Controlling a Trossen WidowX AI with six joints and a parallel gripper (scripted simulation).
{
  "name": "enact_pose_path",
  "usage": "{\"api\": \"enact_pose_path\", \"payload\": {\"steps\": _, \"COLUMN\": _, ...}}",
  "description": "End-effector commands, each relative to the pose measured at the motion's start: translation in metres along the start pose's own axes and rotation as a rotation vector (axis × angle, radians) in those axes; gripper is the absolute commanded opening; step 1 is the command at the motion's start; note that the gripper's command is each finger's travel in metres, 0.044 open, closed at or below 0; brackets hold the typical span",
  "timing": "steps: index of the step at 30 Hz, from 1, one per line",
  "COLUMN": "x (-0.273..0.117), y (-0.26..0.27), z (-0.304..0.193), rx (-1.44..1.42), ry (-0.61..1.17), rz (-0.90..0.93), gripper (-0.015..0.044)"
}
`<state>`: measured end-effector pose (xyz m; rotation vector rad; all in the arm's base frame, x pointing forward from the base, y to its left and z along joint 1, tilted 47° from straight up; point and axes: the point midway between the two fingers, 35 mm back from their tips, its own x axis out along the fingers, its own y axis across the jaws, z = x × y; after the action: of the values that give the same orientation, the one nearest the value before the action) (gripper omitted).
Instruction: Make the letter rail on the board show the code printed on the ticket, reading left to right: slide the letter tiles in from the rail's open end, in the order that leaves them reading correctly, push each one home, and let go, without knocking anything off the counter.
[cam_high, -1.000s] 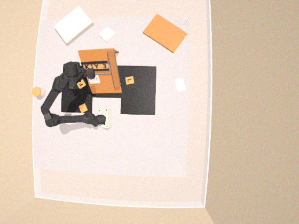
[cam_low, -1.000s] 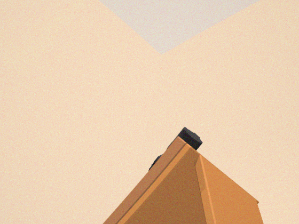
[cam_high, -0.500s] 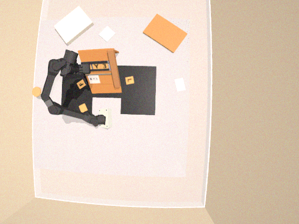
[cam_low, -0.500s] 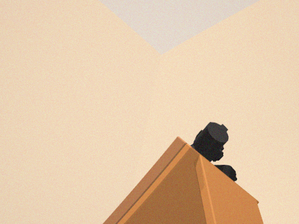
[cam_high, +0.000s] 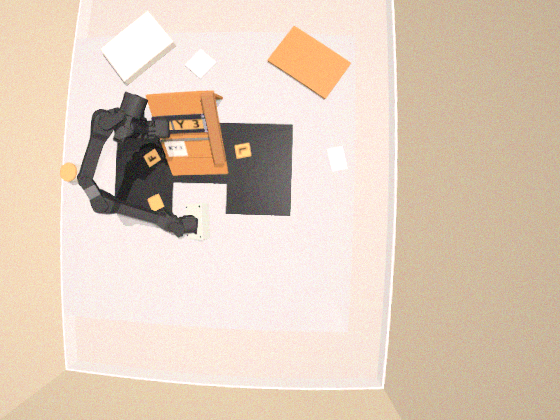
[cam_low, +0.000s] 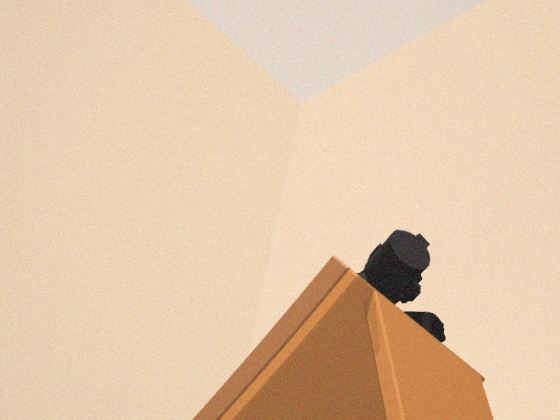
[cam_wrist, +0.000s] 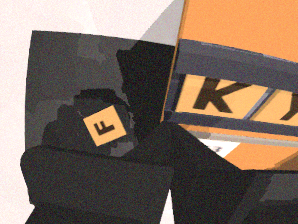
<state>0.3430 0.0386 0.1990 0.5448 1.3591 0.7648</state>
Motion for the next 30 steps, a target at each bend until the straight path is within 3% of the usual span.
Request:
{"api": "enact_pose_path", "payload": {"steps": 1, "x": 0.002, "y": -0.001, "z": 0.002, "rx": -0.002, "ry": 0.007, "rz": -0.001, "gripper": 0.0000}}
{"api": "enact_pose_path", "payload": {"steps": 30, "x": 0.010, "y": 0.000, "z": 0.012, "rx": -0.003, "ry": 0.024, "rz": 0.006, "gripper": 0.0000}}
